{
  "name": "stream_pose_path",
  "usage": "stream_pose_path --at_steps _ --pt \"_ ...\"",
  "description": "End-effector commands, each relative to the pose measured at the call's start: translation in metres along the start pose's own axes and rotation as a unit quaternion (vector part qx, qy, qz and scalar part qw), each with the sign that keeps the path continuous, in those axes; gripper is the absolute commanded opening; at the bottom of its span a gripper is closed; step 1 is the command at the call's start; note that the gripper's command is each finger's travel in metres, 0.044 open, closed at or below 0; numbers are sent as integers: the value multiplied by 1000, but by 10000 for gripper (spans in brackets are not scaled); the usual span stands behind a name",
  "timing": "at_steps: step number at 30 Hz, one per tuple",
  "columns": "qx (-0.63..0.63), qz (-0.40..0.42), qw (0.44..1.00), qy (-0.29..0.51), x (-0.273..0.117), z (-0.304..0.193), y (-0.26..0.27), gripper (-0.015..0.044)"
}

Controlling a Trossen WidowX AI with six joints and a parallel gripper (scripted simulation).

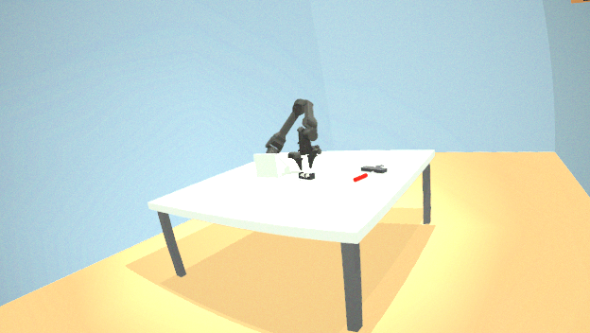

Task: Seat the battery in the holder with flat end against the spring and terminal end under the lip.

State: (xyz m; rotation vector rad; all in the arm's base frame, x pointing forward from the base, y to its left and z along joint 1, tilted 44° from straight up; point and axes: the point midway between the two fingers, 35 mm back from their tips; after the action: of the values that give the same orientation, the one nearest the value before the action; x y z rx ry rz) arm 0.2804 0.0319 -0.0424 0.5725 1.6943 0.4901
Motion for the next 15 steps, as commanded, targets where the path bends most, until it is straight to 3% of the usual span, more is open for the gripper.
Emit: stream_pose_path --at_steps 1,4,15 --pt "-5 -5 1000 -12 -40 2 -3 381" --pt "-5 -5 1000 -12 -47 2 -4 440" --pt "-5 -5 1000 -12 -47 2 -4 440"
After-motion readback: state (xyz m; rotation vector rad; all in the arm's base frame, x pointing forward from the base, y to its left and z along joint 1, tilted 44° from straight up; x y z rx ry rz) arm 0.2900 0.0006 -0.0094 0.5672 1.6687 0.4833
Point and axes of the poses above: the point midway between the two fingers, 35 mm back from their tips, its own x axis out along the fingers, its own y axis across the jaws, z = x × y, and after that the axes turned 3 degrees about -x, right-handed
